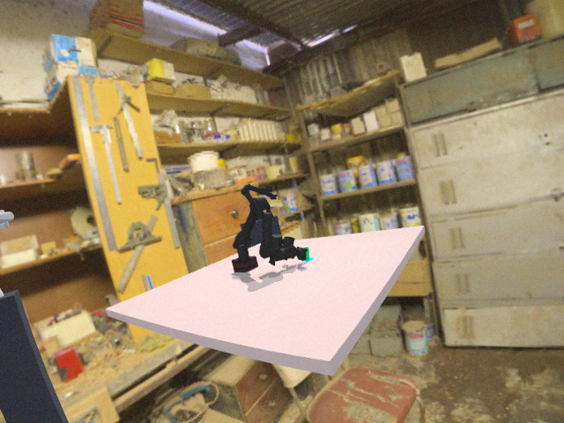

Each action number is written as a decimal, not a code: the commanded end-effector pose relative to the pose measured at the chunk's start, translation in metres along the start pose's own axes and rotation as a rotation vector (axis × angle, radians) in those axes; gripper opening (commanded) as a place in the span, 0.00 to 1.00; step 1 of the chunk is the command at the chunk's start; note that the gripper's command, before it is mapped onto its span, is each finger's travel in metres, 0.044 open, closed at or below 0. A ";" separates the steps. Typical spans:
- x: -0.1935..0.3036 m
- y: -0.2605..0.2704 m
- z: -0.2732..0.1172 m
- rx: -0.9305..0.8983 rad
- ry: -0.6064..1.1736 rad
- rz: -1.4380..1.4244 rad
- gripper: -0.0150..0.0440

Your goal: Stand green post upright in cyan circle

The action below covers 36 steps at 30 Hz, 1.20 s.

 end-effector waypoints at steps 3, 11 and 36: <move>0.001 -0.001 0.000 0.004 0.000 -0.005 0.38; 0.001 -0.001 0.000 0.004 0.000 -0.005 0.74; -0.082 0.023 -0.013 0.009 -0.047 -0.074 0.93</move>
Point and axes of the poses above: the point midway between the two fingers, 35 mm back from their tips, its own z axis out along the fingers, its own y axis across the jaws, x = y × z, the point moved 4 cm from there along -z, back along the fingers, and after that the axes turned 9 degrees about z, right-handed, at the moved point
